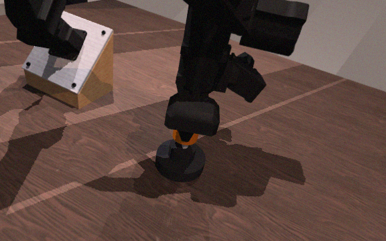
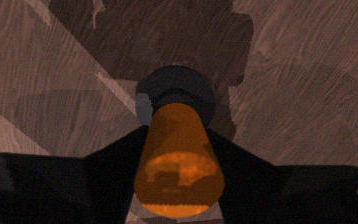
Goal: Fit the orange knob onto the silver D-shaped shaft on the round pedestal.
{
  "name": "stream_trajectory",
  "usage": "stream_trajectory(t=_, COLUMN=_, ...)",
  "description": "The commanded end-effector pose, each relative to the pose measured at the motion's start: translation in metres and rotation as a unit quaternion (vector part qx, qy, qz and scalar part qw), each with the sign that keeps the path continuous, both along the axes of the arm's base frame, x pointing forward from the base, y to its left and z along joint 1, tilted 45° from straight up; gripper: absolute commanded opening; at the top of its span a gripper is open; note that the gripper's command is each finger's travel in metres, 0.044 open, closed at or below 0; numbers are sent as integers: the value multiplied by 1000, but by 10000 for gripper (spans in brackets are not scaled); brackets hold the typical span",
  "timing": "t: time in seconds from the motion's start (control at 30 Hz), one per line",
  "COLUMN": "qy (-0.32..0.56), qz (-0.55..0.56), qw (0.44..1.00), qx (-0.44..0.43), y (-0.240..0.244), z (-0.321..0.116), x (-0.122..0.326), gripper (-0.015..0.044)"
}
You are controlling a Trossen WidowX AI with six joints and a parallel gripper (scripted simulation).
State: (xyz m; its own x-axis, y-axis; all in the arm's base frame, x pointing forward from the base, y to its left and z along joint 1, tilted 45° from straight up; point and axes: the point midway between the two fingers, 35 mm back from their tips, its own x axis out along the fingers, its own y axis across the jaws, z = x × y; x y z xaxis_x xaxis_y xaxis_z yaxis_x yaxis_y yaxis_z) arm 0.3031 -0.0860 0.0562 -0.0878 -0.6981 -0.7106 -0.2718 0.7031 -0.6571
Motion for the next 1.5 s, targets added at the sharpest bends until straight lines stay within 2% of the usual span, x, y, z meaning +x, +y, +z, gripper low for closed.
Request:
stream_trajectory(t=0.0, qy=-4, qz=-3, qw=1000, qx=-1, y=-1, z=0, x=0, gripper=0)
stream_trajectory(t=0.6, qy=-4, qz=-3, qw=1000, qx=-1, y=2, z=3, x=2, gripper=0)
stream_trajectory(t=0.87, qy=-77, qz=-77, qw=994, qx=-10, y=2, z=1, x=1, gripper=0)
stream_trajectory(t=1.47, qy=-77, qz=-77, qw=994, qx=-10, y=-1, z=0, x=1, gripper=0)
